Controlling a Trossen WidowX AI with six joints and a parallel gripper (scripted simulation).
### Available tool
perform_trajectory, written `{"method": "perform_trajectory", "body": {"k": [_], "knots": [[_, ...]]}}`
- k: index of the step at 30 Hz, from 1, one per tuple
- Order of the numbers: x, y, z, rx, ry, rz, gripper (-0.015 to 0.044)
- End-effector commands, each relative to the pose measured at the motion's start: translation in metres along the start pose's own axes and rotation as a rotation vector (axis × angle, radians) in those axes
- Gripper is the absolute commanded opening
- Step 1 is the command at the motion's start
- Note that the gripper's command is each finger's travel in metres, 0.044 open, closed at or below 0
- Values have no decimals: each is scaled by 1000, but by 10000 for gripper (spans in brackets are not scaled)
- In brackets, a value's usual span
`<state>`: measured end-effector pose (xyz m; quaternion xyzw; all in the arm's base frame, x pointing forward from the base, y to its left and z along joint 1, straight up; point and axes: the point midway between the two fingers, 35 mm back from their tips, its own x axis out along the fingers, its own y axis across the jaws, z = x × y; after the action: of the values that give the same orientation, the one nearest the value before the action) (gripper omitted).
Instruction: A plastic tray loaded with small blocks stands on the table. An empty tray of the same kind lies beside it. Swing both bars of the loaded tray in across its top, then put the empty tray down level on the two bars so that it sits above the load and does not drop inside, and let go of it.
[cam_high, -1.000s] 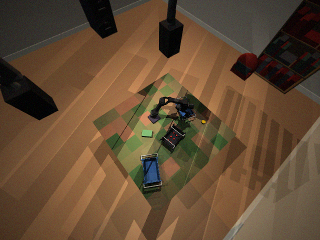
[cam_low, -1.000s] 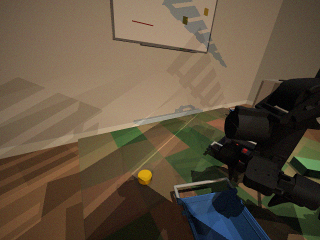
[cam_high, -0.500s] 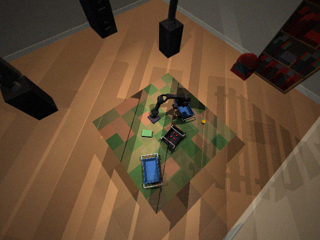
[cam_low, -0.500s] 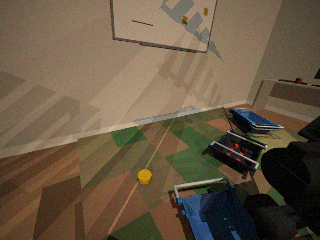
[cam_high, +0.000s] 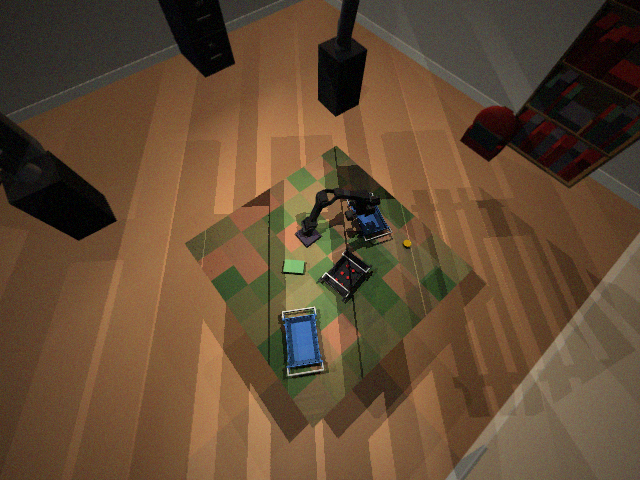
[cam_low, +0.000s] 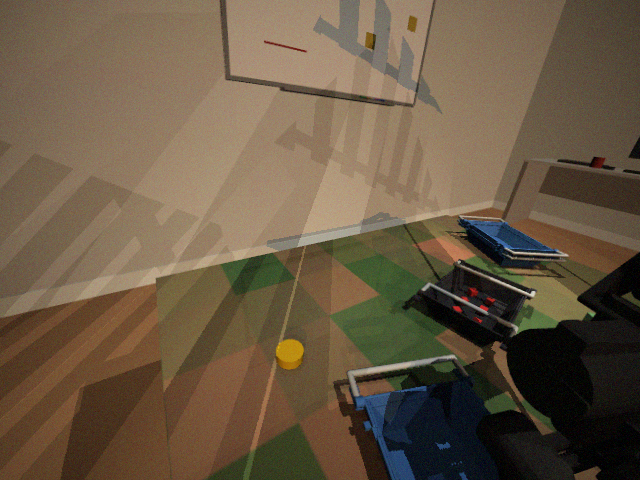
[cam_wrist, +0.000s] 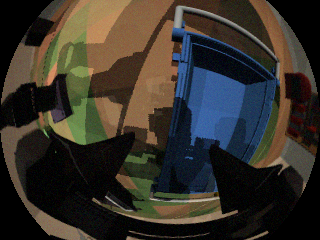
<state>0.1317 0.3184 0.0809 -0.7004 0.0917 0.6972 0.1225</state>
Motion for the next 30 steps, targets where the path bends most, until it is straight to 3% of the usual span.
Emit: {"method": "perform_trajectory", "body": {"k": [1, 8, 14, 30], "knots": [[20, 2, -1, -6, 5, 14, 440], [51, 5, -1, -6, 5, 14, 440], [54, 6, -1, -6, 5, 14, 440], [54, 6, -1, -6, 5, 14, 221]]}}
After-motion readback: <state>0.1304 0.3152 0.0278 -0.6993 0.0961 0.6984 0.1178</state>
